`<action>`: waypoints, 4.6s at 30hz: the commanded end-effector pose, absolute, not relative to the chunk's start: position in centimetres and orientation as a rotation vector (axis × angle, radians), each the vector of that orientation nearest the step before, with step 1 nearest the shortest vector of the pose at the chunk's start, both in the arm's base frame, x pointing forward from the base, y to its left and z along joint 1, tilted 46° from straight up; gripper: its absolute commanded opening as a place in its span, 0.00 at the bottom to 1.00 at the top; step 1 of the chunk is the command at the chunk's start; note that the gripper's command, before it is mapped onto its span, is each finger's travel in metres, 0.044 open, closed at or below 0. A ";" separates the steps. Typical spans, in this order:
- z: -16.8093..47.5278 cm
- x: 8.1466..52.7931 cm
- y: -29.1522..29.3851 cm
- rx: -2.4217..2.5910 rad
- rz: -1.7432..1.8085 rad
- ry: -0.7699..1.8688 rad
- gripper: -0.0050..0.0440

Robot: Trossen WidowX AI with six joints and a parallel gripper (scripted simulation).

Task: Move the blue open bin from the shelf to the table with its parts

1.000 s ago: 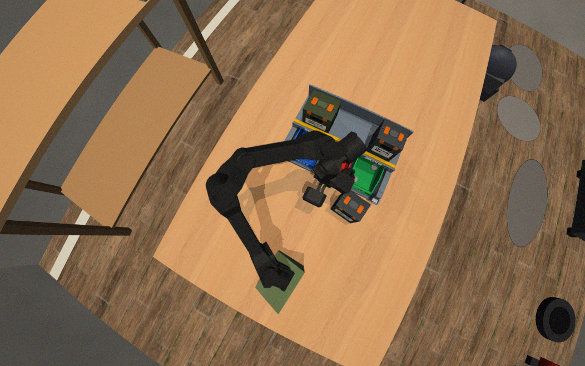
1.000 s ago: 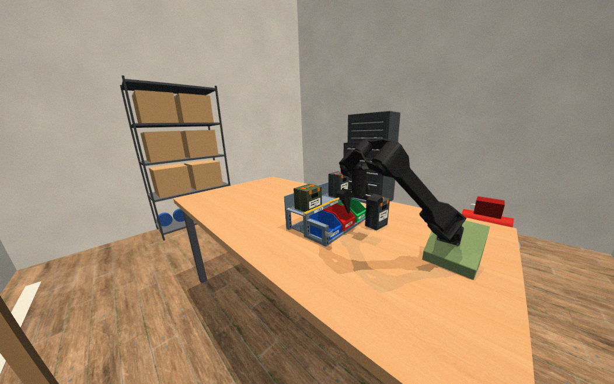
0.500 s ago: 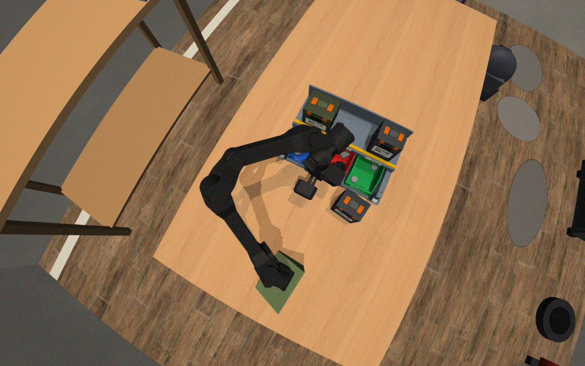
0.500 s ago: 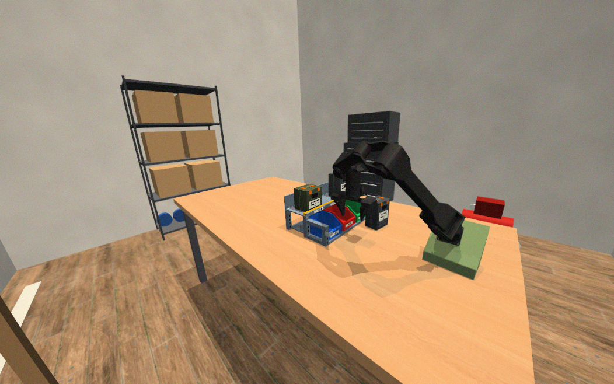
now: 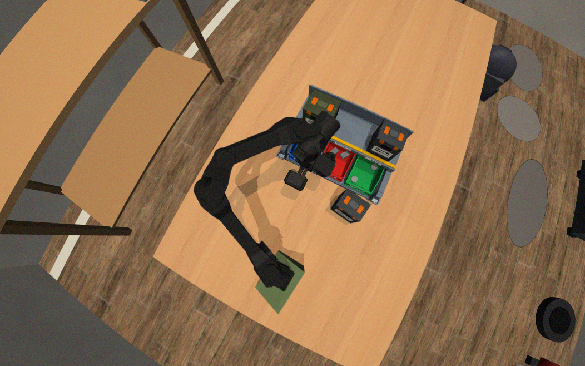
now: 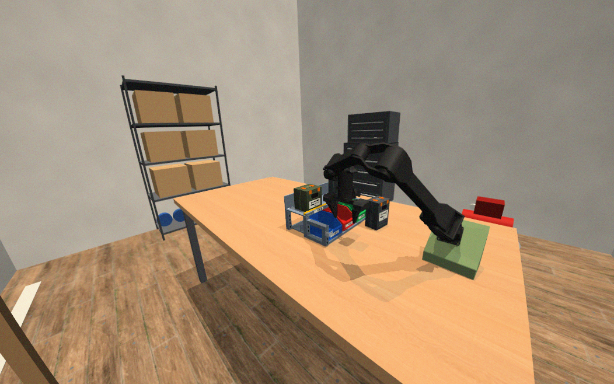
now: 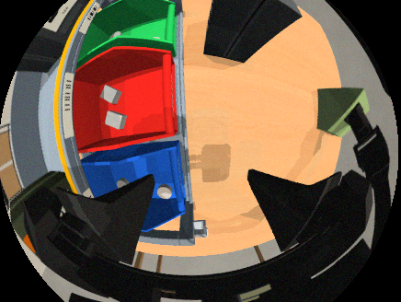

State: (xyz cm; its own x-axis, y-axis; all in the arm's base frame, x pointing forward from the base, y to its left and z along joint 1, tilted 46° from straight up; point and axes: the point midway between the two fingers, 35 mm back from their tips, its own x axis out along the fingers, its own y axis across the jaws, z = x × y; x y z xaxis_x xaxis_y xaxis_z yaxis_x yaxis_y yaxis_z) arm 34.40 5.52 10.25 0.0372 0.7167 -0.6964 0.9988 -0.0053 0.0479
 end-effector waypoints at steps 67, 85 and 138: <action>13.1 35.3 7.6 1.774 -0.636 1.713 0.97; 13.1 35.3 7.6 1.776 -0.637 1.712 0.97; 11.1 37.6 9.5 1.896 -0.558 1.538 0.97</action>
